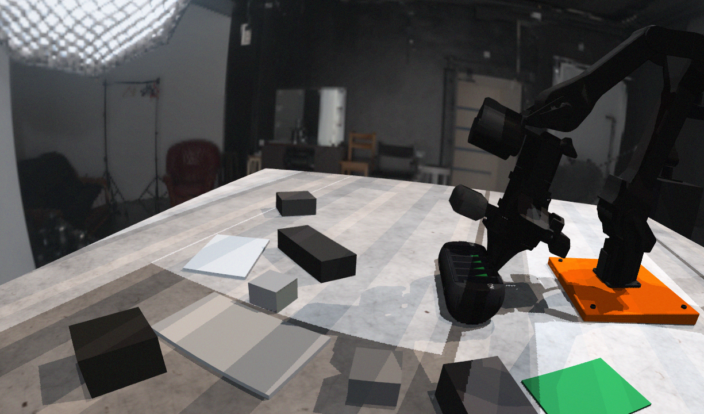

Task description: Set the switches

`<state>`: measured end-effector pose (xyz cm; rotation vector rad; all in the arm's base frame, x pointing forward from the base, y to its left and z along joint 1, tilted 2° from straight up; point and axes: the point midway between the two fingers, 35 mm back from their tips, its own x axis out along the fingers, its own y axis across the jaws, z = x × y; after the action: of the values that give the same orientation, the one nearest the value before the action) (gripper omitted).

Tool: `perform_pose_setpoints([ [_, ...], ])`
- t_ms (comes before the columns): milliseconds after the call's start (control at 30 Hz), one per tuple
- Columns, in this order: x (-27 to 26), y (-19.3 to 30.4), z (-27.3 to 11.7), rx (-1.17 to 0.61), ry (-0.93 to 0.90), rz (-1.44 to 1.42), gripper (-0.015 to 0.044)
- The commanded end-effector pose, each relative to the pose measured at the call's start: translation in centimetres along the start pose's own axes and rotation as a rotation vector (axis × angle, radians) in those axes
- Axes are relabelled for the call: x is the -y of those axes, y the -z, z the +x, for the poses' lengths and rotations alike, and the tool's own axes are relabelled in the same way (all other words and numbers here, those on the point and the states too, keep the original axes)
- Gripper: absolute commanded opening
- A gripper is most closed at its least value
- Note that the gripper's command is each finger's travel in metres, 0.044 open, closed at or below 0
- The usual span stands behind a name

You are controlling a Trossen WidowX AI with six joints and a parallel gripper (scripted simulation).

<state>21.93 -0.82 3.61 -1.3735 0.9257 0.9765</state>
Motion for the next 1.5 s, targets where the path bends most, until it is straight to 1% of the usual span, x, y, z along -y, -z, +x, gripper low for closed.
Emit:
perform_pose_setpoints([
  [0, 0.5, 0.0, 0.1, 0.002, 0.006, 0.002, 0.0000],
  [1467, 5.7, 0.0, 1.7, 0.002, 0.011, 0.002, 0.0000],
])
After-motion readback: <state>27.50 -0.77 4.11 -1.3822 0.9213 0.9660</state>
